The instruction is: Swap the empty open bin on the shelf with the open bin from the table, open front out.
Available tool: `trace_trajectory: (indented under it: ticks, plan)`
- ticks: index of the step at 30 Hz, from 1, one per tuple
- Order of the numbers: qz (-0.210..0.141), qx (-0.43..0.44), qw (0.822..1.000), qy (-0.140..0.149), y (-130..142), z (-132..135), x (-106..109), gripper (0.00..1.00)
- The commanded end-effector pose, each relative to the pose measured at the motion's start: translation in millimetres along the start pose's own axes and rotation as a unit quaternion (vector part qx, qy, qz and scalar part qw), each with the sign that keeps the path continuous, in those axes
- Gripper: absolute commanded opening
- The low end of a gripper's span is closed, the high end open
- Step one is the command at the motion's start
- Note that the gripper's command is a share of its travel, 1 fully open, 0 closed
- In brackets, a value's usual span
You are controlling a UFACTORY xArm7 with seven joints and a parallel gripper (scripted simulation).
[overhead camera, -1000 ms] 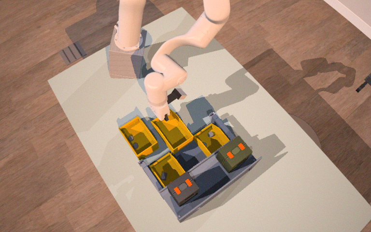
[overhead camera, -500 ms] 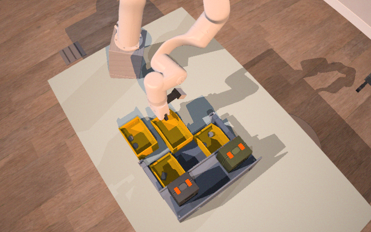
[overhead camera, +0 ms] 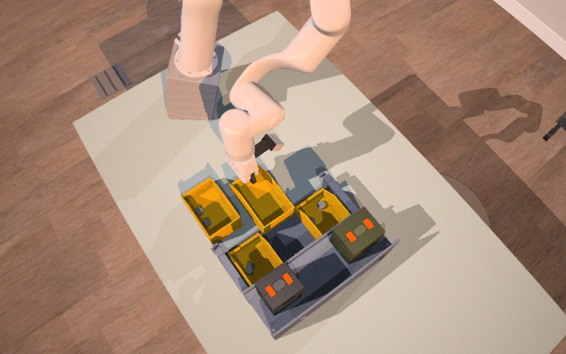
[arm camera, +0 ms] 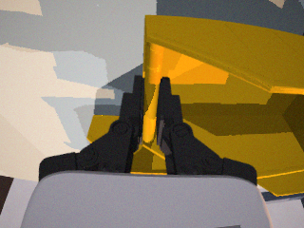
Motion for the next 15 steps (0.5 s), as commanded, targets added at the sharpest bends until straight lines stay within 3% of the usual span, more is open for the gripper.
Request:
trace_trajectory:
  ticks: [1,15]
  plan:
    - [-0.001,-0.001,1.000,0.001,0.5,-2.4,0.9,0.00]
    - [-0.001,-0.001,1.000,0.001,-0.1,-18.8,0.8,0.00]
Point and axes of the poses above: the point where the finger pads meet when closed, its own x axis back along the fingers, its own z axis across the jaws, y = z × x, the point moved 2 cm from there along x, back along the fingers, and after that the axes turned 2 degrees about x, right-handed, at the moved point
